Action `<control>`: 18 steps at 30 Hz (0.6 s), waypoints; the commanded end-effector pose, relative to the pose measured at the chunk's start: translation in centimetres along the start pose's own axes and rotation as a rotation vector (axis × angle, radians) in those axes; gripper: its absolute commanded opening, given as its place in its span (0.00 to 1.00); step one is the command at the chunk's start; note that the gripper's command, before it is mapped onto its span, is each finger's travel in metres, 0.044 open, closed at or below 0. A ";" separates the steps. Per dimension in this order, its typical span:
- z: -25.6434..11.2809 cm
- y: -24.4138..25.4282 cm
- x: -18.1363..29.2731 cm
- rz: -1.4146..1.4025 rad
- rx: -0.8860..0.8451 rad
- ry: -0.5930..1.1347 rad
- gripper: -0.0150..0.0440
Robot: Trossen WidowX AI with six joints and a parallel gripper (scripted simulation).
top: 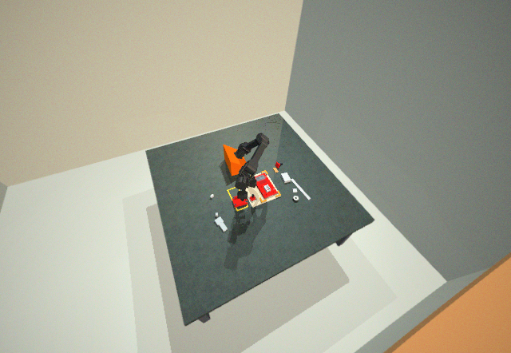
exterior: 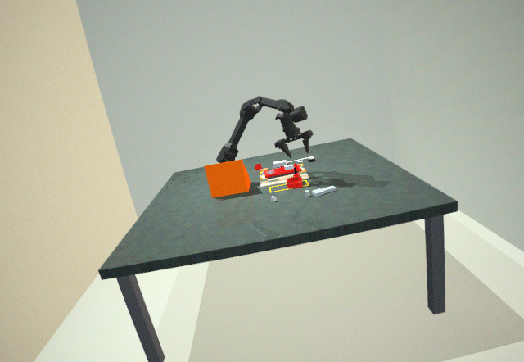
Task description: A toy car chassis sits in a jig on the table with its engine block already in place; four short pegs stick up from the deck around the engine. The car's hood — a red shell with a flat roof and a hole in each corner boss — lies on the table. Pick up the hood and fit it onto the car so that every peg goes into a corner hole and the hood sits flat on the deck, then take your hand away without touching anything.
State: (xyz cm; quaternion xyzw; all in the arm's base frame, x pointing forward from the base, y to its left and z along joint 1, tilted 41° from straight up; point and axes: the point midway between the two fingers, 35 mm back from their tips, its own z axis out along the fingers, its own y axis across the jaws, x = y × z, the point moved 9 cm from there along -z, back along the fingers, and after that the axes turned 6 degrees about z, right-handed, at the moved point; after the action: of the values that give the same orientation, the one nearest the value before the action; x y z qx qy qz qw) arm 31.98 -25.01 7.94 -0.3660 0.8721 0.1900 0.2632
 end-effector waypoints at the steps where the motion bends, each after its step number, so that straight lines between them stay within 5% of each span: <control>1: 1.9 0.8 1.0 -0.137 -0.090 0.007 1.00; 18: 4.3 1.9 2.5 -0.331 -0.200 -0.013 1.00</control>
State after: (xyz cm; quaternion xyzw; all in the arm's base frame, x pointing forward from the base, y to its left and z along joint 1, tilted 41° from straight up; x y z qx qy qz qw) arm 30.49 -22.98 3.51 -0.5246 0.7767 0.2326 0.2595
